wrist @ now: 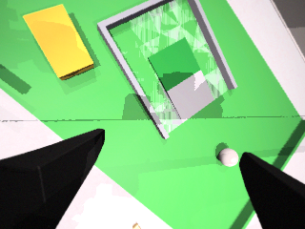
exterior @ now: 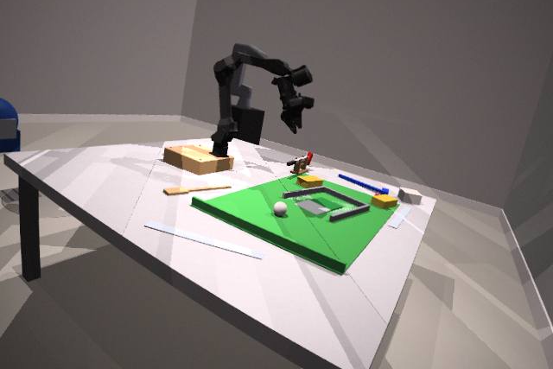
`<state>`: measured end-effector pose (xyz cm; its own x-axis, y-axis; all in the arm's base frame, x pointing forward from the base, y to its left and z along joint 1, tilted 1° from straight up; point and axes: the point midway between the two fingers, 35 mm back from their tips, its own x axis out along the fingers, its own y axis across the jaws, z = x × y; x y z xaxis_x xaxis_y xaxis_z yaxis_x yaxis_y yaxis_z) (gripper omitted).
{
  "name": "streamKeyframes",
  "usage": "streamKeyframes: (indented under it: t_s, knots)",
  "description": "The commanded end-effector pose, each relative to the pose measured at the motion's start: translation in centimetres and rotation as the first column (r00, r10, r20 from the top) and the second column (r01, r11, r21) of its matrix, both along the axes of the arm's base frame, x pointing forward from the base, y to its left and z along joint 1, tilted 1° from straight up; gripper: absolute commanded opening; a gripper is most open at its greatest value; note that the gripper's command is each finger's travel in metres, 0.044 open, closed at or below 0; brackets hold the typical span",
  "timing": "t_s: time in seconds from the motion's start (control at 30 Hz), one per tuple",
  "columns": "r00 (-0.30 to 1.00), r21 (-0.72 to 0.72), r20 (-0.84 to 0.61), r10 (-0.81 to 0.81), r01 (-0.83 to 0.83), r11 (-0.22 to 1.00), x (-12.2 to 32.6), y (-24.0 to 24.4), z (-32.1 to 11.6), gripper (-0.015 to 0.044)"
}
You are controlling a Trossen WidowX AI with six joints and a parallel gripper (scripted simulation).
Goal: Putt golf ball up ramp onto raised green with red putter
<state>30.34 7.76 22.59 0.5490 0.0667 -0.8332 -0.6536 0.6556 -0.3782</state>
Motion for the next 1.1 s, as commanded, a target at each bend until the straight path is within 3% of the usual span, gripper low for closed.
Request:
streamKeyframes:
  t_s: [0.0,0.2,0.33,0.63,1.07]
  knots:
    - [0.943,-0.008,-0.126,0.307,-0.310,0.951,-1.6,6.0,-4.2,0.0440]
    - [0.684,0.048,-0.284,0.671,-0.689,0.723,-6.7,13.4,-10.2,0.0440]
    - [0.477,0.110,-0.349,0.807,-0.834,0.541,-10.7,16.5,-13.2,0.0440]
    - [0.466,0.113,-0.351,0.812,-0.840,0.531,-10.7,17.2,-13.4,0.0440]
    - [0.466,0.113,-0.351,0.812,-0.840,0.531,-10.4,17.5,-17.4,0.0440]
